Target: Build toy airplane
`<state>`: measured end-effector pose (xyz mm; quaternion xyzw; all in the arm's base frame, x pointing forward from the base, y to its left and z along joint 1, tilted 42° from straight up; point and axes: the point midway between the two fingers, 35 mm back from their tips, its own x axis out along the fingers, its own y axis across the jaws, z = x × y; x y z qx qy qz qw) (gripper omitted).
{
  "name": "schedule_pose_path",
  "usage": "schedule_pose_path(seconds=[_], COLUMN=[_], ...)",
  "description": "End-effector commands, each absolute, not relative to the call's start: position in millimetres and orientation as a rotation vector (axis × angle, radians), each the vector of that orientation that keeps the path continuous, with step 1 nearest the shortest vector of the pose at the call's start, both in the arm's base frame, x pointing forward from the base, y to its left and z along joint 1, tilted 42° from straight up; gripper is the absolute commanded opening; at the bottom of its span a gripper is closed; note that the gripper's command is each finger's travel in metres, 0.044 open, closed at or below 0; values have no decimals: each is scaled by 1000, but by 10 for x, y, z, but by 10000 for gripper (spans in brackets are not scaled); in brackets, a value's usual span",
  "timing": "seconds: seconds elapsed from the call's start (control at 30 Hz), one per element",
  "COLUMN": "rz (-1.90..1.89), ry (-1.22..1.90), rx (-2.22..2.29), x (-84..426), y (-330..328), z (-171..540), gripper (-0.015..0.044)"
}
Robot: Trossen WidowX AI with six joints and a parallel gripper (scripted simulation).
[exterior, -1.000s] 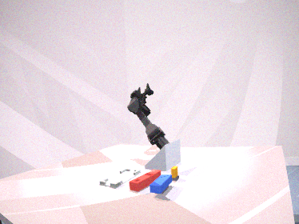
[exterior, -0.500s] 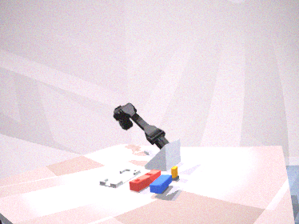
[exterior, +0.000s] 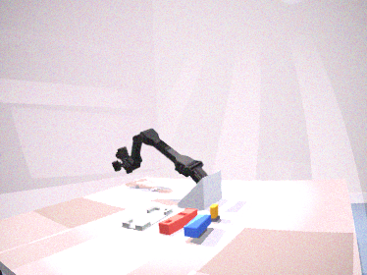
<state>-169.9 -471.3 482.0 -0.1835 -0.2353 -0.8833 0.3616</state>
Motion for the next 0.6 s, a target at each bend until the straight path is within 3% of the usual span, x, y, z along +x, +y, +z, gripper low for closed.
schedule_pose_path(seconds=[0.0, 0.27, 0.57], rz=[-2132, -1875, -1585], ry=[-554, -438, -280], rx=[-335, -125, 63], x=[-1007, 293, 1727], y=[-4963, -5129, -4857], z=[4666, 4363, 3979], gripper=[440, 440, 440])
